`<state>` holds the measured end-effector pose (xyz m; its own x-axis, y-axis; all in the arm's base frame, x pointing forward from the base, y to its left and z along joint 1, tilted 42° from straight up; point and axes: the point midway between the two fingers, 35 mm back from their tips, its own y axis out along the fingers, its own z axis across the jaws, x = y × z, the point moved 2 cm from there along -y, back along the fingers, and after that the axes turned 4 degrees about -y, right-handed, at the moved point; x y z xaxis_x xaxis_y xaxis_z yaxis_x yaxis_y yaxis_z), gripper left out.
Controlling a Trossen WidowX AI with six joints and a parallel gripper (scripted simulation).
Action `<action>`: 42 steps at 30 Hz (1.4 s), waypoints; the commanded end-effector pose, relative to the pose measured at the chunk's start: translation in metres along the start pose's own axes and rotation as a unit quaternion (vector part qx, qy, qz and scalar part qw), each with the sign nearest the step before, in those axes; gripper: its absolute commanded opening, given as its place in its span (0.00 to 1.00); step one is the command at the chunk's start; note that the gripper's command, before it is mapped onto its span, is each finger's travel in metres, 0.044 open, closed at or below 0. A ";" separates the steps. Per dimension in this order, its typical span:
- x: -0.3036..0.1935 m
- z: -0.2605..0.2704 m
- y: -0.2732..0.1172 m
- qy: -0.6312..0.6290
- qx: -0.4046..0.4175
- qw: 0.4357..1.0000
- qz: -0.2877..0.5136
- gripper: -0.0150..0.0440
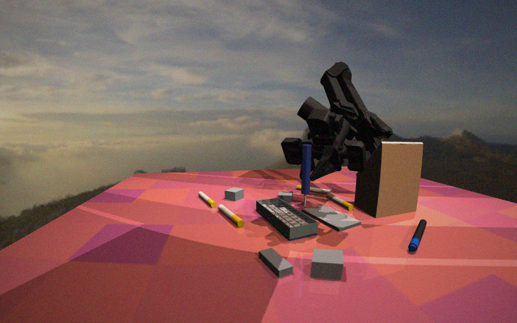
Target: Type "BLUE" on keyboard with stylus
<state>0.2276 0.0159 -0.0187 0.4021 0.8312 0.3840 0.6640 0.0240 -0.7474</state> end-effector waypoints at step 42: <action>-0.029 0.005 0.014 0.002 0.000 1.000 0.002 0.39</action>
<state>0.2230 -0.0033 -0.0416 0.4095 0.8279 0.3832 0.6621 0.0192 -0.7491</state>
